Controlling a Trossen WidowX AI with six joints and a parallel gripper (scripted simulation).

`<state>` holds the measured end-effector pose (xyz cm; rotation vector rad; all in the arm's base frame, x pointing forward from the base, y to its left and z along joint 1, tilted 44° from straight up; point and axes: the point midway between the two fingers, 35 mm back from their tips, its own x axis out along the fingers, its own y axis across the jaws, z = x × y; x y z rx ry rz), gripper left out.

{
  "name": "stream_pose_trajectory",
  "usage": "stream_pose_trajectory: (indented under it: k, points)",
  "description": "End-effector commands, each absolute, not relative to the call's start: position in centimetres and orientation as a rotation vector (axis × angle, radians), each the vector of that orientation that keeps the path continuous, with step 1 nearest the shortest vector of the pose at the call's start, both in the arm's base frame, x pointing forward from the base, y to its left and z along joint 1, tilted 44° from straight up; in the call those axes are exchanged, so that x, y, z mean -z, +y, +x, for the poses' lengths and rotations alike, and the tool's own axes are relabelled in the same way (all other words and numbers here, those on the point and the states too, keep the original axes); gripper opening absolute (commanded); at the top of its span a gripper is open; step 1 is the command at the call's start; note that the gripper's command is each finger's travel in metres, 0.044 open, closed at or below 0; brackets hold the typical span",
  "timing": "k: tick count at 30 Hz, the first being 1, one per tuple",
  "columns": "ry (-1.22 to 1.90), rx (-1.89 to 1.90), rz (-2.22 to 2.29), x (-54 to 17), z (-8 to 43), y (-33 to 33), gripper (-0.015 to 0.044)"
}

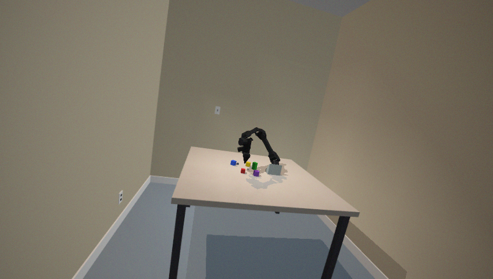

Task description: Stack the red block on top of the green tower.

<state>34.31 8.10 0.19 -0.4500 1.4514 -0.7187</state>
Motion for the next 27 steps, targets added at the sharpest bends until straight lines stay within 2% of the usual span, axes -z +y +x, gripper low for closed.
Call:
stream_pose_trajectory:
  k: [1, 6, 27]
  points:
    - [1.457, 0.73, -0.453, 0.9, 34.2, 6.9, 0.044]
    - [1.456, 0.732, -0.454, 3.2, 34.0, 4.8, 0.044]
    - [1.456, 0.732, -0.455, 5.2, 33.8, 3.0, 0.044]
